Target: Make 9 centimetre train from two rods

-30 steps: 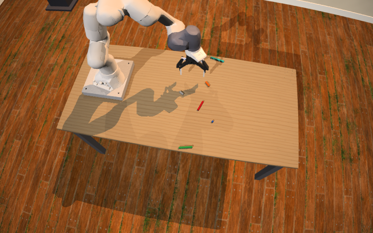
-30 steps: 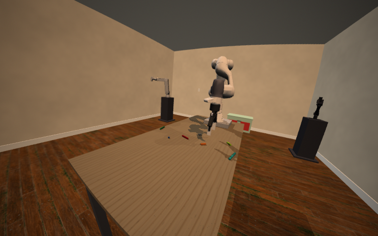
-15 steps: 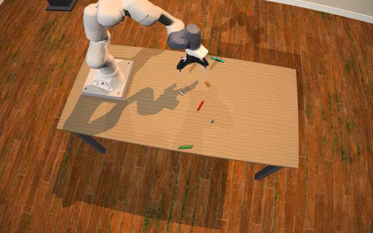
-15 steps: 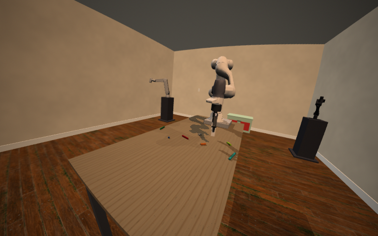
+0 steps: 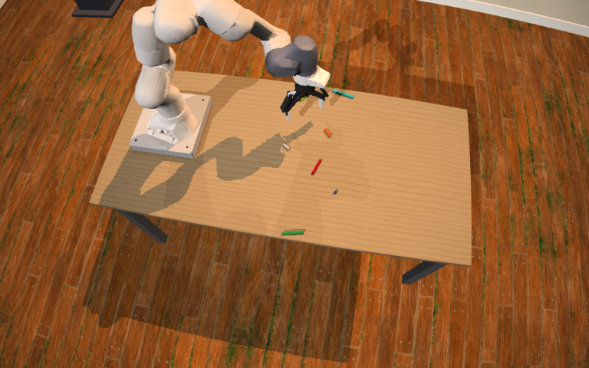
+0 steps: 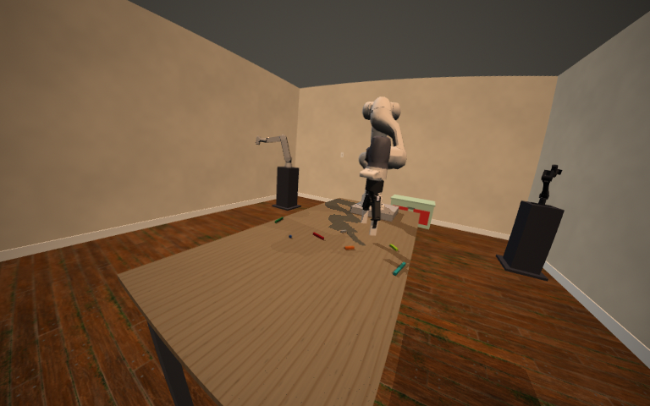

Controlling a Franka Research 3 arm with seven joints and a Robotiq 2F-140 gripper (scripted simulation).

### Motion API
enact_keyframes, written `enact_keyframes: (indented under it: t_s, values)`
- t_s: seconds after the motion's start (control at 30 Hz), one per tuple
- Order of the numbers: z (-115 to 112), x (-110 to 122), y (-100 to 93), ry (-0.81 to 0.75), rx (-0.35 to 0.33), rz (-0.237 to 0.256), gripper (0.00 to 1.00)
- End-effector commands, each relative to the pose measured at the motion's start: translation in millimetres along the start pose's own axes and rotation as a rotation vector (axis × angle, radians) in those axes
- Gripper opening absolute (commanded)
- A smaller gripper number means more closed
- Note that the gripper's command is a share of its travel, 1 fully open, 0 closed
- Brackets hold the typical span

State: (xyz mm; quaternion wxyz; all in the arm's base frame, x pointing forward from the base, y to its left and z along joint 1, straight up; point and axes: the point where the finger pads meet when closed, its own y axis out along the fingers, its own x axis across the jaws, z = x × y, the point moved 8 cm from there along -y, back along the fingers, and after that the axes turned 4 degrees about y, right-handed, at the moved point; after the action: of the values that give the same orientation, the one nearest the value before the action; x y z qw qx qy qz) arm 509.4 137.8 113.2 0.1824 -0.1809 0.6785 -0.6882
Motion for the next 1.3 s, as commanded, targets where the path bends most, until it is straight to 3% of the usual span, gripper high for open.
enact_keyframes:
  t_s: [0.0,1.27]
  values:
    - [0,-1,-0.1,-0.167,-0.013,0.001,1.00]
    - [-26,-12,-0.3,-0.818,-0.012,0.005,1.00]
